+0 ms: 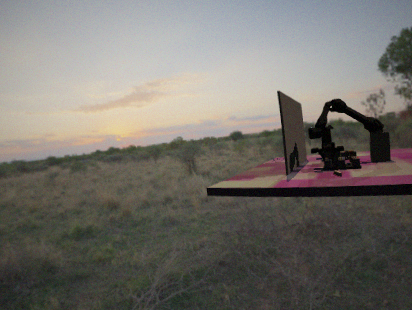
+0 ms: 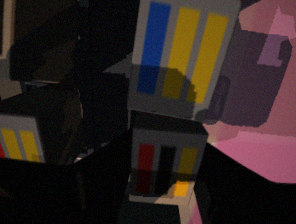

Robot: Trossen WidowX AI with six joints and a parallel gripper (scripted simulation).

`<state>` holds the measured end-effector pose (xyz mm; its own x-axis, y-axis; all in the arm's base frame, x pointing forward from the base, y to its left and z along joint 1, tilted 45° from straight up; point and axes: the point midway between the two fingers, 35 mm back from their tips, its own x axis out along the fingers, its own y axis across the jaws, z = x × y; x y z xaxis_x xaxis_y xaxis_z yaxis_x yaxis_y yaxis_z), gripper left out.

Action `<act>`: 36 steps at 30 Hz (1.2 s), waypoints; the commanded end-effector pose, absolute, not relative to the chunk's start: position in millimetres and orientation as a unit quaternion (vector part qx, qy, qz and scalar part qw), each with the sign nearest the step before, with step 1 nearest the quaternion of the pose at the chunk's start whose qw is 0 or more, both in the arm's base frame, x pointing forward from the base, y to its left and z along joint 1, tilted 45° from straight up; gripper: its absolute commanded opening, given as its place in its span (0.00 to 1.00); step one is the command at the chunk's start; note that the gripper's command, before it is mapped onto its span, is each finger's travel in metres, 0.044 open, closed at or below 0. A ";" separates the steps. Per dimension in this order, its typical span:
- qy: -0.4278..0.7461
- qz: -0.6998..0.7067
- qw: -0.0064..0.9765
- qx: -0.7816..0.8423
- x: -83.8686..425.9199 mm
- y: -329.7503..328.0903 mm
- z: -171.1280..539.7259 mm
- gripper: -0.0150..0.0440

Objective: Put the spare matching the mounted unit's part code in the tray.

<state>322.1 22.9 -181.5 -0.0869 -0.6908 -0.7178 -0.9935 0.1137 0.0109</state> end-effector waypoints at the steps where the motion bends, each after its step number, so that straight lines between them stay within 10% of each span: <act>1: 0.689 0.263 0.288 -0.611 322.2 22.9 -181.4 0.33; 36: 0.684 0.265 0.289 -0.615 339.0 109.6 -99.7 0.25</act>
